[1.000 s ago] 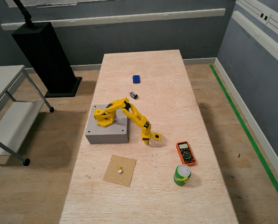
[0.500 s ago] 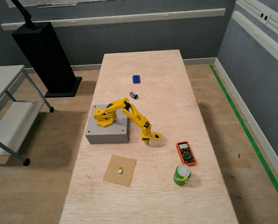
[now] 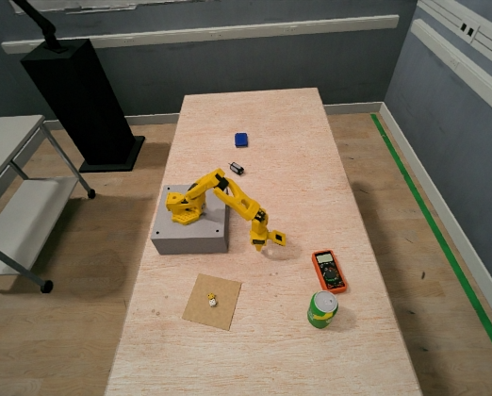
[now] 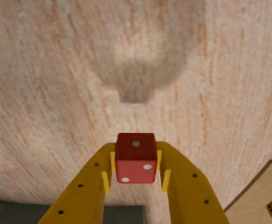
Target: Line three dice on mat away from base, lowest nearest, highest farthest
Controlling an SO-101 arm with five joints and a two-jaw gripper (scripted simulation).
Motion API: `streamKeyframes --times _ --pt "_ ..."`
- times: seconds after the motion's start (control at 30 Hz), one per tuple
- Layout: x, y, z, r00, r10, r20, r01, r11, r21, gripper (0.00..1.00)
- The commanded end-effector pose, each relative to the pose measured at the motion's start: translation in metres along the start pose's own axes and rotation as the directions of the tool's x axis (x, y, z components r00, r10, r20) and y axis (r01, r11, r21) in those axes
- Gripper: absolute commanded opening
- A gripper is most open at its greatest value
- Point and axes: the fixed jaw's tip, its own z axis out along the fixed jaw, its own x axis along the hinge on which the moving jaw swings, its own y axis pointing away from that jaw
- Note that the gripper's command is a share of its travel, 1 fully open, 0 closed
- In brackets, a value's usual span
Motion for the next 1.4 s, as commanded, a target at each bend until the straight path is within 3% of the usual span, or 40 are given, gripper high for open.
streamKeyframes --times 0.0,0.23,0.67,1.0,1.37 --pt "0.002 0.001 -0.013 1.0 -0.002 -0.002 0.002 1.0 -0.002 0.0" --pt "0.002 0.002 -0.023 1.0 -0.002 -0.002 0.002 1.0 -0.002 0.0" --pt "0.005 -0.006 -0.023 0.999 0.034 -0.003 -0.034 0.999 -0.002 0.0" --pt "0.02 -0.043 -0.021 0.979 0.204 -0.006 -0.204 0.979 -0.003 0.0" --pt "0.075 -0.112 -0.017 0.837 0.547 -0.012 -0.547 0.837 -0.004 0.0"
